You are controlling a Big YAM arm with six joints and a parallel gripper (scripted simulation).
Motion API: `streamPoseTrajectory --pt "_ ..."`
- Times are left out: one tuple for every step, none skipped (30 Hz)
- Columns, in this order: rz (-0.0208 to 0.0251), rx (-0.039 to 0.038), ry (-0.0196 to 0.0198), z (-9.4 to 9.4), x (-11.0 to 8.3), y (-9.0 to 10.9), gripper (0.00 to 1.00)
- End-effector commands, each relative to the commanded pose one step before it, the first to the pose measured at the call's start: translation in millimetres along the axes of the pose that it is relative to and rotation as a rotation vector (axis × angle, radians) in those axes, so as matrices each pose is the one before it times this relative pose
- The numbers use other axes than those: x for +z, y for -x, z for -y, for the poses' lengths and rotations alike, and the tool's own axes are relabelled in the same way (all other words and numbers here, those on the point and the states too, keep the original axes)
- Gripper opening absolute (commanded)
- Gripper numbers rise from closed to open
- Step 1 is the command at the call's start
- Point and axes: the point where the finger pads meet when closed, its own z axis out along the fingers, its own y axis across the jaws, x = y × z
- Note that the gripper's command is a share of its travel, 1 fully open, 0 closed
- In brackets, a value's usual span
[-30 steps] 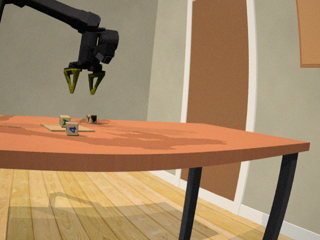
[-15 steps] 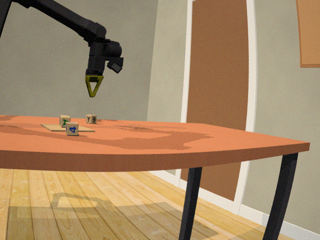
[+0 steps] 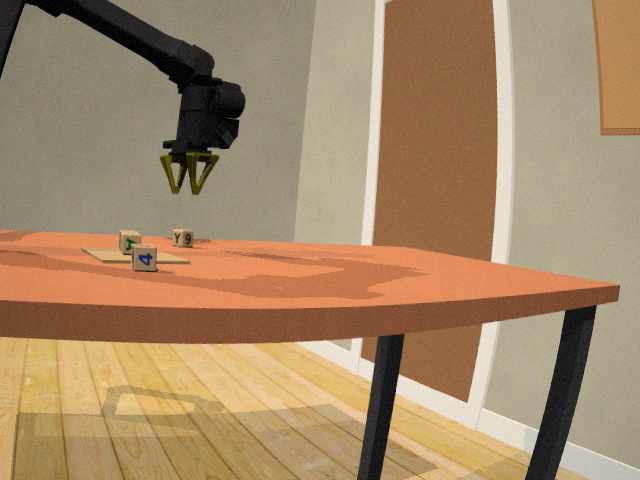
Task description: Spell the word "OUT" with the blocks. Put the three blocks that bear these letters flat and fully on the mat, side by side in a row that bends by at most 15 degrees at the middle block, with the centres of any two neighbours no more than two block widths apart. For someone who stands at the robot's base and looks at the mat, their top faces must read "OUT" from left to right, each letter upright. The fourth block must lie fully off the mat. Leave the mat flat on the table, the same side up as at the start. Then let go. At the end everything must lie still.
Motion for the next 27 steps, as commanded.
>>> streamPoseTrajectory --pt "0.00363 -0.08771 -0.00365 11.90 -4.89 8.52 0.64" --pt "-0.00041 0.00002 -0.00105 0.18 0.02 -0.09 0.64" --pt "-0.00011 0.00002 -0.00016 0.03 0.02 -0.03 0.64" --pt "0.00000 0.00000 0.00000 0.00 0.00 0.00 0.64" --pt "0.00000 0.00000 0.00000 0.00 0.00 0.00 0.64" --pt "0.00701 -0.00275 -0.00239 0.60 0.03 1.73 0.64" --pt "0.00027 -0.00010 -0.00009 0.02 0.01 0.06 0.64" --pt "-0.00003 0.00001 -0.00004 0.01 0.01 -0.01 0.64" --pt "-0.00003 0.00000 -0.00006 0.01 0.00 -0.01 0.64" --pt "-0.00001 0.00000 -0.00004 0.01 0.00 0.00 0.64" --pt "-0.00002 0.00000 -0.00006 0.01 0.00 0.00 0.64" --pt "-0.00002 0.00000 -0.00007 0.01 0.00 0.00 0.64" --pt "-0.00001 0.00000 -0.00002 0.00 0.00 0.00 0.64" --pt "0.00000 0.00000 0.00000 0.00 0.00 0.00 0.64" --pt "0.00000 0.00104 0.00000 0.00 0.00 0.00 0.64" --pt "-0.00001 0.00307 -0.00003 0.00 0.00 0.00 0.64" --pt "-0.00001 0.00064 -0.00001 0.00 0.00 0.00 0.64" --pt "0.00000 0.00000 0.00000 0.00 0.00 0.00 0.64" --pt "0.00000 0.00000 0.00000 0.00 0.00 0.00 0.64" --pt "-0.00001 0.00000 0.00000 0.00 0.00 0.00 0.64" --pt "0.00000 0.00000 0.00000 0.00 0.00 0.00 0.64" --pt "0.00000 0.00000 0.00000 0.00 0.00 0.00 0.64" --pt "-0.00001 0.00000 0.00000 0.00 0.00 0.00 0.64" --pt "0.00000 0.00000 0.00000 0.00 0.00 0.00 0.64" --pt "0.00000 0.00001 0.00000 0.00 0.01 -0.01 0.64" --pt "-0.00001 0.00004 0.00000 0.01 0.07 -0.04 0.64" --pt "-0.00003 0.00011 0.00000 0.03 0.19 -0.10 0.64"
